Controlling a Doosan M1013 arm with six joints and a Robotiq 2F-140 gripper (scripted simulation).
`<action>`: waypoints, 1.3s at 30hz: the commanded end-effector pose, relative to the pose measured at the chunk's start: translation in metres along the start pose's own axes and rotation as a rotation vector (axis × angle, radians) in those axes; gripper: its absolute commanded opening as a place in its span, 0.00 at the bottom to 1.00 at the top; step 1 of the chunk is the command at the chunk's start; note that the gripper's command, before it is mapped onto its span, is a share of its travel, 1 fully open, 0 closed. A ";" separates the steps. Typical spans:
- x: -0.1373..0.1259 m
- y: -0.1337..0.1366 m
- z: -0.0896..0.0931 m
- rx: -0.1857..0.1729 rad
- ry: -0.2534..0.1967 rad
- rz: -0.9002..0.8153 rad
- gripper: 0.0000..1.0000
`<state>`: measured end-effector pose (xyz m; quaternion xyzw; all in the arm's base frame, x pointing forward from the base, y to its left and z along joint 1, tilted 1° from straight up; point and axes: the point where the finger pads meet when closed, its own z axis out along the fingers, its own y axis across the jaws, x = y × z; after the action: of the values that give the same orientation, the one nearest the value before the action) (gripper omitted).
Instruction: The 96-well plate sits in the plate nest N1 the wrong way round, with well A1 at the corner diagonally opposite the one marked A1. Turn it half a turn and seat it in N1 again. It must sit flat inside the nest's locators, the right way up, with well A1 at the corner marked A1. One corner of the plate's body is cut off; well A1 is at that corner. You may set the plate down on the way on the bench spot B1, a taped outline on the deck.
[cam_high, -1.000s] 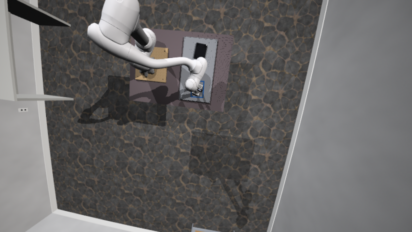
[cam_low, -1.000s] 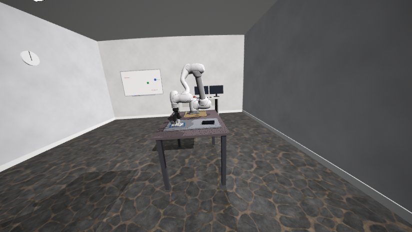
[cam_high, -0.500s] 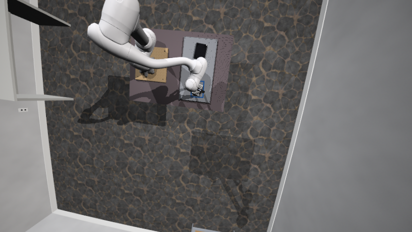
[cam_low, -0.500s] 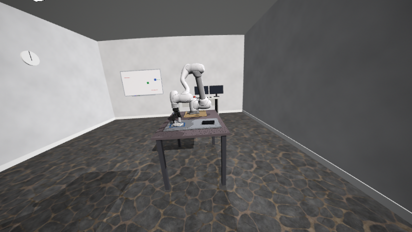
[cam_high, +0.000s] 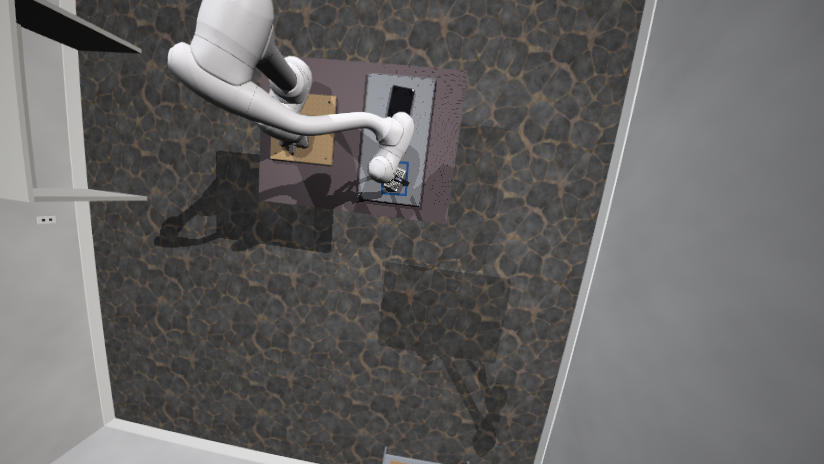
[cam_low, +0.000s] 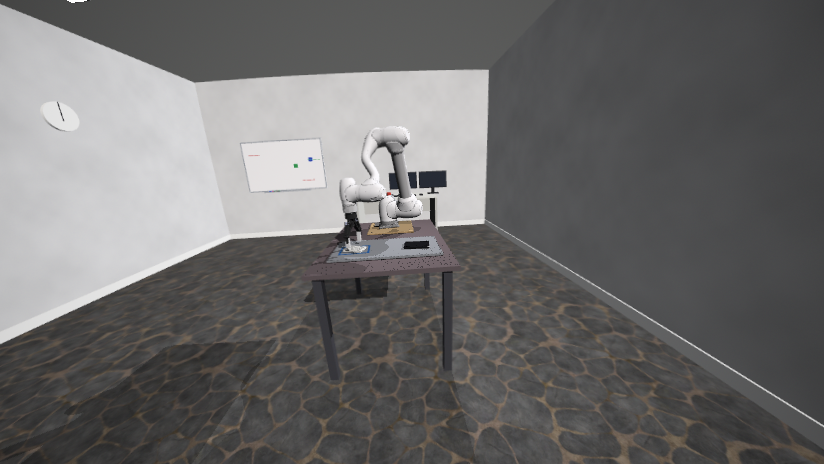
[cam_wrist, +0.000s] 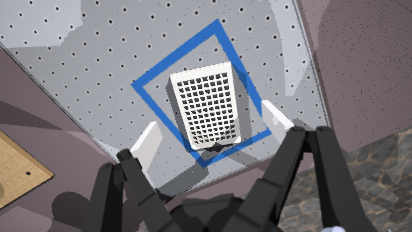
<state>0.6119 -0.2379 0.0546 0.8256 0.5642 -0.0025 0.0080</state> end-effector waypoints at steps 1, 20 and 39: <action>0.000 0.000 -0.003 0.000 0.000 0.000 1.00; 0.000 0.000 -0.041 0.000 0.000 0.000 1.00; 0.000 0.000 -0.041 0.000 0.000 0.300 1.00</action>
<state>0.6116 -0.2373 0.0952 0.8864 0.4628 -0.0005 0.0075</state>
